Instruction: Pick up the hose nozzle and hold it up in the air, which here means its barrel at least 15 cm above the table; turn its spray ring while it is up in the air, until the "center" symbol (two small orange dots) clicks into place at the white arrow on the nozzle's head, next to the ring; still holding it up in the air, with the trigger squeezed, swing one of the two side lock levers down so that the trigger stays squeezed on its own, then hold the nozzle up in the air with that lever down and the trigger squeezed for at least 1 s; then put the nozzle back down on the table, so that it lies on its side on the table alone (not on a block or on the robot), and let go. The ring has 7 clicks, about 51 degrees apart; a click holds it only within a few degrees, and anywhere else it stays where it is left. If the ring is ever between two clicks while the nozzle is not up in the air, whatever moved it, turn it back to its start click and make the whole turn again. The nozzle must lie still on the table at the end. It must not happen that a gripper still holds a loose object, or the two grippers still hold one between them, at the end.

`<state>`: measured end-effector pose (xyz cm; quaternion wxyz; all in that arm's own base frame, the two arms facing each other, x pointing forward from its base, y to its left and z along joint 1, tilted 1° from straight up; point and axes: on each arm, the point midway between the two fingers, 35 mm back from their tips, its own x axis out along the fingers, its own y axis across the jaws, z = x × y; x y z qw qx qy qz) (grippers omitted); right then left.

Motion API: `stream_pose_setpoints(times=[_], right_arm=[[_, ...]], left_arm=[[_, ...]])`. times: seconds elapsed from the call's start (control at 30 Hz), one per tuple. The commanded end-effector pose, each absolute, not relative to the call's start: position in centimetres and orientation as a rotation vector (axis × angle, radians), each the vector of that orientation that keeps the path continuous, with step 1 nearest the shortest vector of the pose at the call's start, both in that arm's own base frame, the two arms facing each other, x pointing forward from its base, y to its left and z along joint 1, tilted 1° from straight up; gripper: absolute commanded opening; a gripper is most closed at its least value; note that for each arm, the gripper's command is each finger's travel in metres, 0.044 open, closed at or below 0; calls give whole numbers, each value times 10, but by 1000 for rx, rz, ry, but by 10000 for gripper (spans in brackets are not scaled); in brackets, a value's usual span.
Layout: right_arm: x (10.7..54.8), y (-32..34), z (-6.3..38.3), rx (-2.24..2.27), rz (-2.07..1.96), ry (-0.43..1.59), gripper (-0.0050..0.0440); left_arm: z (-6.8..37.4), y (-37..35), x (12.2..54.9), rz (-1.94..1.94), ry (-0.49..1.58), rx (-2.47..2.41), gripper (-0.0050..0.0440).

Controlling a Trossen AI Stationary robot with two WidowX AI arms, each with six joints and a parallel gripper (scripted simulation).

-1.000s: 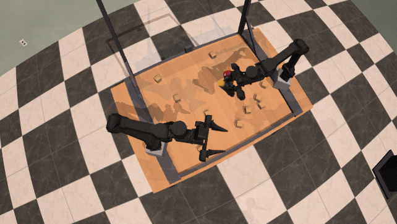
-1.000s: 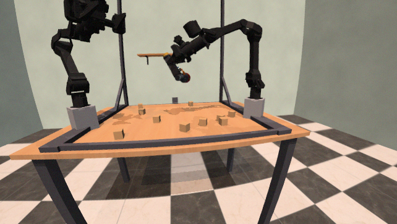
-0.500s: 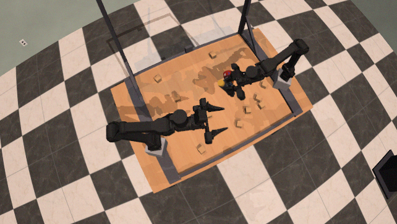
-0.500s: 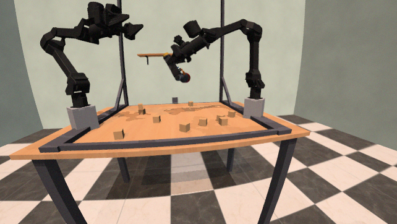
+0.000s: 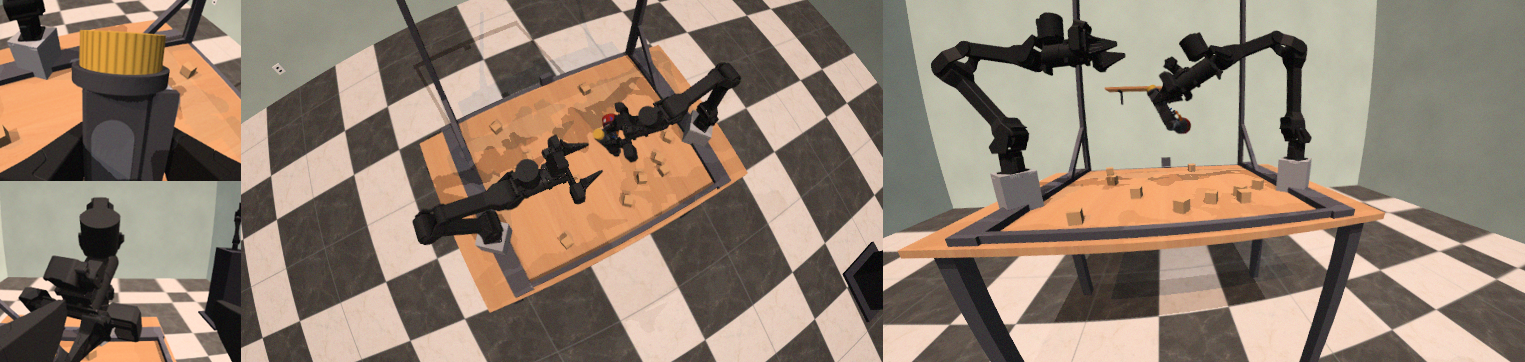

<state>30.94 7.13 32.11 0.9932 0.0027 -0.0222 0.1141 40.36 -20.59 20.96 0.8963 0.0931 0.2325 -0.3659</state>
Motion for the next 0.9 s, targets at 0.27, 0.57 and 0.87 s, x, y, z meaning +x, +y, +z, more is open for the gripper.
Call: stream_pose_setpoints(times=[0.27,0.57,0.87], right_arm=[[280,150,328,16,489,-61,406],[255,189,328,21,635,-61,406],[243,232,315,-52,725,-42,406]], left_arm=[[227,-207,406,-756,438,190,170],[227,-207,406,-756,438,190,170],[227,-207,406,-756,438,190,170]])
